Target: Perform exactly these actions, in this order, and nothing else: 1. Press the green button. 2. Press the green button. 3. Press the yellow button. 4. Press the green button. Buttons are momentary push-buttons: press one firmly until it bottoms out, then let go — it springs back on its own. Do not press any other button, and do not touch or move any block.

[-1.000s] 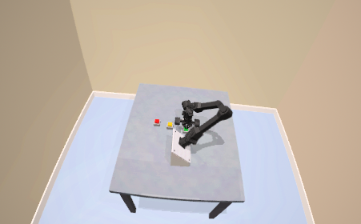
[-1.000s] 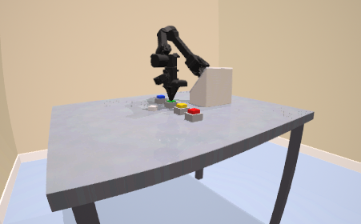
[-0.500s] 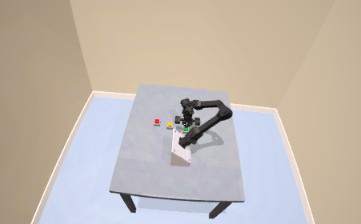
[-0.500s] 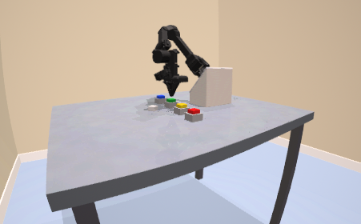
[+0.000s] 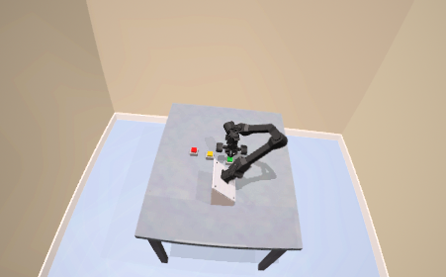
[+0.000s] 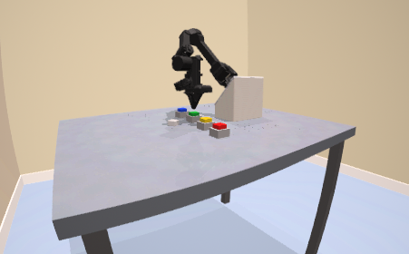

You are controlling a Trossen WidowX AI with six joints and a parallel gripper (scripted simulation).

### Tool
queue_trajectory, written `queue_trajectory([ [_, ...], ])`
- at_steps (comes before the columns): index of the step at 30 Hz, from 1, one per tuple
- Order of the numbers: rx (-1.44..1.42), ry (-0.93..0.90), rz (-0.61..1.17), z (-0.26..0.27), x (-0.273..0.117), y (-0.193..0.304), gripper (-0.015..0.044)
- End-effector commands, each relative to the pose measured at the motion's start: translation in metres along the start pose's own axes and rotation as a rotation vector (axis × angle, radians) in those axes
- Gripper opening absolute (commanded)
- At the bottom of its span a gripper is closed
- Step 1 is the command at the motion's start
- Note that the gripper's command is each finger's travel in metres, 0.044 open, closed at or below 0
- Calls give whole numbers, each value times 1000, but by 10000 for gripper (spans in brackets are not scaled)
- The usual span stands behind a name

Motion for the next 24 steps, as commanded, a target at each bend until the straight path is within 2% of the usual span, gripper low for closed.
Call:
queue_trajectory([
  [1, -7, 5, 4, 0, 6, 1, 20],
  [12, -6, 7, 4, -1, 22, 2, 20],
  [24, -6, 7, 4, -1, 23, 2, 20],
])
Point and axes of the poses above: the point midway between the two fingers, 35 mm back from their tips, its own x axis out along the fingers, its own z axis across the jaws, y = z × x, the point moved 2 cm from there along -x, back along the fingers, and after that the axes turned 6 degrees about -x, right-handed, at the moved point
